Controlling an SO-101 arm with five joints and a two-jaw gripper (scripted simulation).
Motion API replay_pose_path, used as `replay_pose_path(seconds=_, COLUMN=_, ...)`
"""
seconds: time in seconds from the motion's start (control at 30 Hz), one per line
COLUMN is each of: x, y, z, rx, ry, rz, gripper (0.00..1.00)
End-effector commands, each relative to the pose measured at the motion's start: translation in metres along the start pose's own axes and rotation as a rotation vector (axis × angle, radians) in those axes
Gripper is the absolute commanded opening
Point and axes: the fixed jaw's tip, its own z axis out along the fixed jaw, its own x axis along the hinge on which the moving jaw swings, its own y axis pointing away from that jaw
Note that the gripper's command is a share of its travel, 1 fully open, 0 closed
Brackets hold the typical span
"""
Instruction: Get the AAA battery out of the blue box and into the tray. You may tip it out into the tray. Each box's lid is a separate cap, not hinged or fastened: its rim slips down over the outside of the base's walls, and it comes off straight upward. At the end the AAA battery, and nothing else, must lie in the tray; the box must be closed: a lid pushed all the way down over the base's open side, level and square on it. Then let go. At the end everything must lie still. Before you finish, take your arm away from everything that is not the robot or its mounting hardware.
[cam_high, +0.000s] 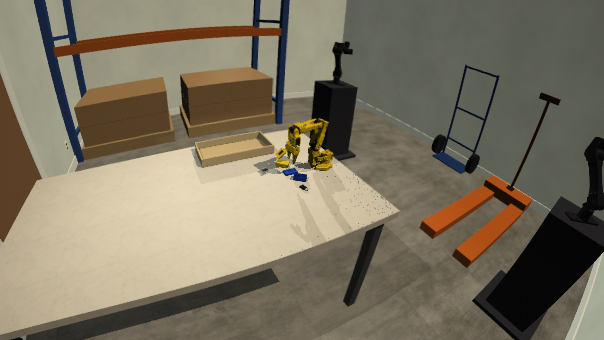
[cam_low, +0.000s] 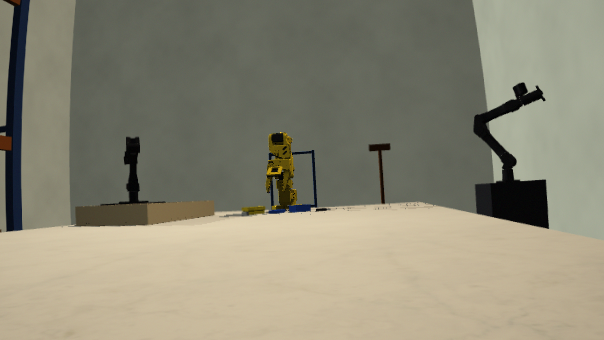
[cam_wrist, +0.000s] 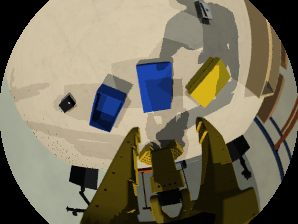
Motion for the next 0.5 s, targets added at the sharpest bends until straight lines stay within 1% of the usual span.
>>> replay_pose_path(seconds=0.0, x=-0.0033, y=-0.0009, z=-0.0054, rx=-0.006, ry=-0.038, rz=-0.002, gripper=0.28)
replay_pose_path(seconds=0.47, x=-0.0043, y=-0.0008, z=-0.0063, rx=-0.006, ry=-0.038, rz=-0.002, gripper=0.28)
